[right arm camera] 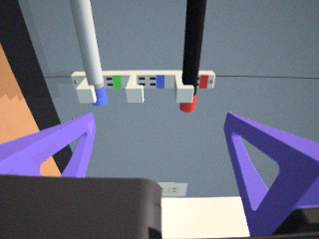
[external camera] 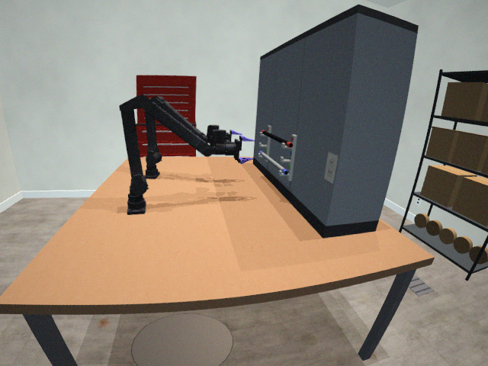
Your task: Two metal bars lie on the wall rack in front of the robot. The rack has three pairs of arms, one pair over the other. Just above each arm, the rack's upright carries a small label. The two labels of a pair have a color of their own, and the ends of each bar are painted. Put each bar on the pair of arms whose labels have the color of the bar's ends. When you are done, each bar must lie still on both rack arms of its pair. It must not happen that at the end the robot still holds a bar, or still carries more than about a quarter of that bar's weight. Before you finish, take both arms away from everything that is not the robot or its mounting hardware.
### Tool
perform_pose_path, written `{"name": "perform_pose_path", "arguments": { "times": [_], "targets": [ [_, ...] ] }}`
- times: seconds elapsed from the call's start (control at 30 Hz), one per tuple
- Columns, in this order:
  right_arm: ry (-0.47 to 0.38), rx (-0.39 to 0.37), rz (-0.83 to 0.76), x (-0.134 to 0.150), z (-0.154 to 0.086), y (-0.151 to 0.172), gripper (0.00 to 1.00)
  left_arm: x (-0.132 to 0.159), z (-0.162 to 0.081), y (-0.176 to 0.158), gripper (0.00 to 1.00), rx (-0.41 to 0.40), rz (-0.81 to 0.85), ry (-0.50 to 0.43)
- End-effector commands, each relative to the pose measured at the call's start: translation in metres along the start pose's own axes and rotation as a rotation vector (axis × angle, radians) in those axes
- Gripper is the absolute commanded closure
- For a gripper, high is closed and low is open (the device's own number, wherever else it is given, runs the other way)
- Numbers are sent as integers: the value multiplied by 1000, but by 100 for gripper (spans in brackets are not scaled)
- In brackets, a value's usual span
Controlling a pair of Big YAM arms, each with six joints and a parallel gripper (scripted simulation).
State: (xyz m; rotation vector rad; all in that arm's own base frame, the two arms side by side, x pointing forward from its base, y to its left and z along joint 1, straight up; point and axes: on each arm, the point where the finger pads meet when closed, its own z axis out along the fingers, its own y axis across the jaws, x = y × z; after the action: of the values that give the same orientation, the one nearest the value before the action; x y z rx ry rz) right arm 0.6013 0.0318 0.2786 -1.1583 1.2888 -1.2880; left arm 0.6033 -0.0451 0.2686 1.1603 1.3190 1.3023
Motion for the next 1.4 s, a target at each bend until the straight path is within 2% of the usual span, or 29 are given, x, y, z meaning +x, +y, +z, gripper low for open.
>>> {"name": "perform_pose_path", "arguments": {
  "times": [0.0,1.37],
  "targets": [
    [-11,2,0,-7,-2,8,0,-9,4,31,0,-68,-17,-11],
    [-11,2,2,-8,-1,8,0,-11,8,53,0,-98,-27,-11]
  ]
}}
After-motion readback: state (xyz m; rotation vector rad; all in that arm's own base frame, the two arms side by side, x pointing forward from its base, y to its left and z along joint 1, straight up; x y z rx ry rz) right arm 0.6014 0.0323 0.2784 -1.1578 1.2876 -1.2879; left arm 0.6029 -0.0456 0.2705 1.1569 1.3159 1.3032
